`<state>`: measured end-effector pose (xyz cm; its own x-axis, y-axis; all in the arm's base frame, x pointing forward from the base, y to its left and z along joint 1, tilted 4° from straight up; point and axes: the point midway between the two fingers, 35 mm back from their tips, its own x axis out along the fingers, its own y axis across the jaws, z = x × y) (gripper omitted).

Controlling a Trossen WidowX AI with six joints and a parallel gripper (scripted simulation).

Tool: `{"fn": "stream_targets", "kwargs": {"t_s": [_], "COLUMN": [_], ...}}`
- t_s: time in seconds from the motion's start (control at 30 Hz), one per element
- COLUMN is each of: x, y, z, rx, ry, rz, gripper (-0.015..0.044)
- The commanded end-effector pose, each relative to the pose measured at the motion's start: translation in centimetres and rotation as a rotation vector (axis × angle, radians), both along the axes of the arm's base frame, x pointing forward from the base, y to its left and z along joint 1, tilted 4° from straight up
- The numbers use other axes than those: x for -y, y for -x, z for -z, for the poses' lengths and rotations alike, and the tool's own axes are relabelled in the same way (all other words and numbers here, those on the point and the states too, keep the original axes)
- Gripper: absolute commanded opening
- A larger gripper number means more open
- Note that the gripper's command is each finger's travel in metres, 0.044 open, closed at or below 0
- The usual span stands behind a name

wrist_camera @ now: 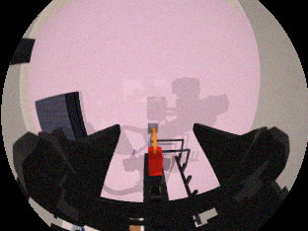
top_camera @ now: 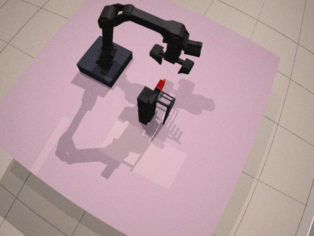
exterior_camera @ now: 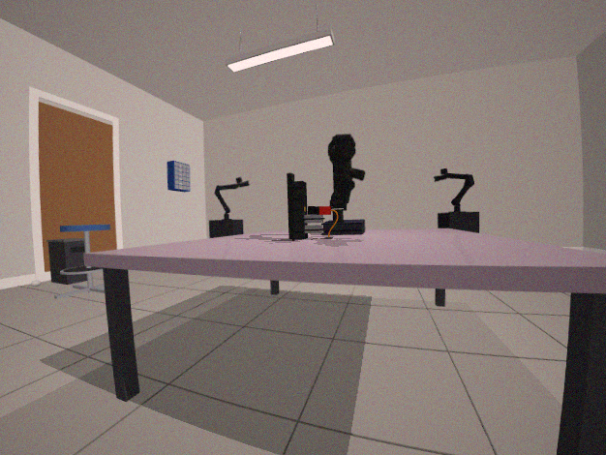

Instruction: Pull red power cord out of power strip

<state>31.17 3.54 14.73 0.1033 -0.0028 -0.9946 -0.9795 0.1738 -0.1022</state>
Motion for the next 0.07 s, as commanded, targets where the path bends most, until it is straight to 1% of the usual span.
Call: {"fn": "stream_targets", "kwargs": {"t_s": [0.0,0.03], "x": [0.05,0.05], "y": [-0.02,-0.02], "z": [-0.02,-0.02], "rx": [0.000,0.000], "ry": [0.004,0.004], "rz": [0.004,0.004], "gripper": [0.0440,0.0440]}}
